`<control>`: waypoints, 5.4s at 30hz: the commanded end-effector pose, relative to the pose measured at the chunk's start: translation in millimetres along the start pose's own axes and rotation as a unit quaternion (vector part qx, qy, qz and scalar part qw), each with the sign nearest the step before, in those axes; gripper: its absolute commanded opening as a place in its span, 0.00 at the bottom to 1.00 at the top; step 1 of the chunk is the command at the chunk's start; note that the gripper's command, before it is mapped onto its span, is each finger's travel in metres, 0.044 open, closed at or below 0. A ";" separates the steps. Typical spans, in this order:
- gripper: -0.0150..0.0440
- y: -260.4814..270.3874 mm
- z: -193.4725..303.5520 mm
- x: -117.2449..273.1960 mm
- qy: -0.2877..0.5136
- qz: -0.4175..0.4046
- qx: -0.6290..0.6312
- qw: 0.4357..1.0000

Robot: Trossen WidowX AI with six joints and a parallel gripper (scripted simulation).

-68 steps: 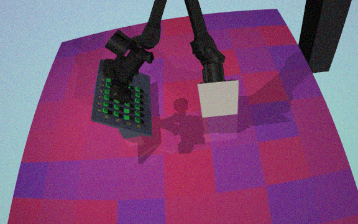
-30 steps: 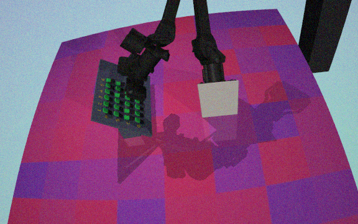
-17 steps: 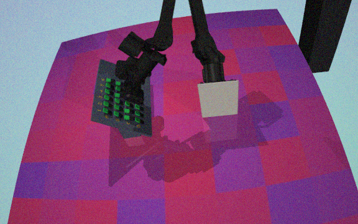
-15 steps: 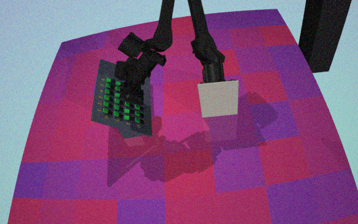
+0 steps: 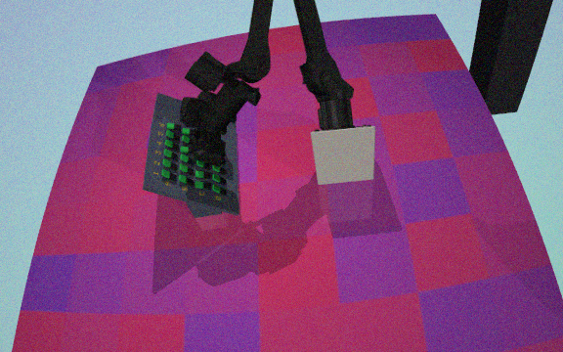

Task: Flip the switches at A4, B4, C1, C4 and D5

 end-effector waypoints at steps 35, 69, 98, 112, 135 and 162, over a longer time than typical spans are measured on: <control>0.25 0.0 -0.2 -4.5 -0.001 -0.001 0.001 1.000; 0.25 84.2 22.4 60.6 0.013 -0.007 -0.001 1.000; 0.25 89.4 30.7 6.6 -0.001 -0.003 0.000 1.000; 0.25 89.4 31.0 1.5 -0.001 -0.002 0.000 1.000; 0.25 89.4 31.1 -0.5 -0.001 -0.002 0.000 1.000; 0.25 89.4 31.2 -4.1 -0.001 -0.002 0.000 1.000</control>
Point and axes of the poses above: the point midway between the two fingers, 35 mm back from their tips, its own x axis back along the fingers, its own y axis across the jaws, z = x × y, the point moved 9 cm from there along x, back along the fingers, and after that the axes turned 6 degrees about x, right-handed, at the moved point
